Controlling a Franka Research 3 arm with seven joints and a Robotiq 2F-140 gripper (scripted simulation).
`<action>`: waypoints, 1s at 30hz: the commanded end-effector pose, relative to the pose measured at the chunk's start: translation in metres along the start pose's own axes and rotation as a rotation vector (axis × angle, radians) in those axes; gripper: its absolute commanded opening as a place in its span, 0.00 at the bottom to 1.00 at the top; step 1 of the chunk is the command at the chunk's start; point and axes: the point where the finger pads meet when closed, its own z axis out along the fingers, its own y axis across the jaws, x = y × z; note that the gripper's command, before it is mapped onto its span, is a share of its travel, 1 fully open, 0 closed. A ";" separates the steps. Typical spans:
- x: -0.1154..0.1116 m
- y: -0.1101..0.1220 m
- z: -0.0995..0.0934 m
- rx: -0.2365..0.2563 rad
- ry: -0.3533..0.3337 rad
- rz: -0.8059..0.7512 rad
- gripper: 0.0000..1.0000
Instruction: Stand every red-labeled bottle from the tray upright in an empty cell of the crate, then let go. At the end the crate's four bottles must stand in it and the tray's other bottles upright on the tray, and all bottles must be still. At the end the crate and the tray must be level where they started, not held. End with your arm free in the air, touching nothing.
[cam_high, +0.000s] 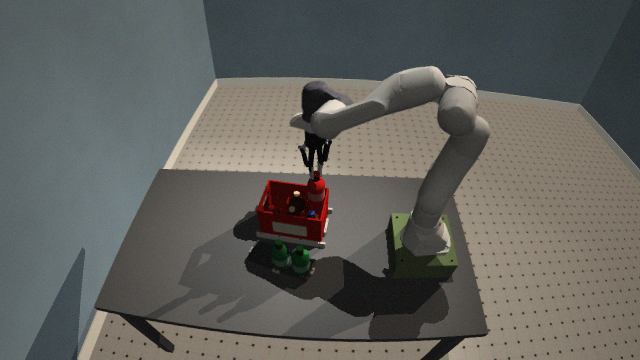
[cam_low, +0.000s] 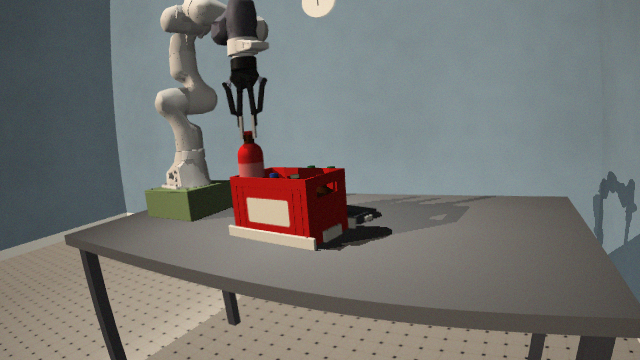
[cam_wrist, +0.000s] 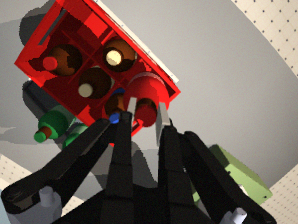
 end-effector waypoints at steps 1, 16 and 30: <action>0.002 -0.003 -0.001 0.006 0.011 -0.005 0.00; 0.002 -0.003 0.013 0.006 0.011 -0.005 0.00; 0.002 -0.004 0.027 0.006 0.011 -0.005 0.00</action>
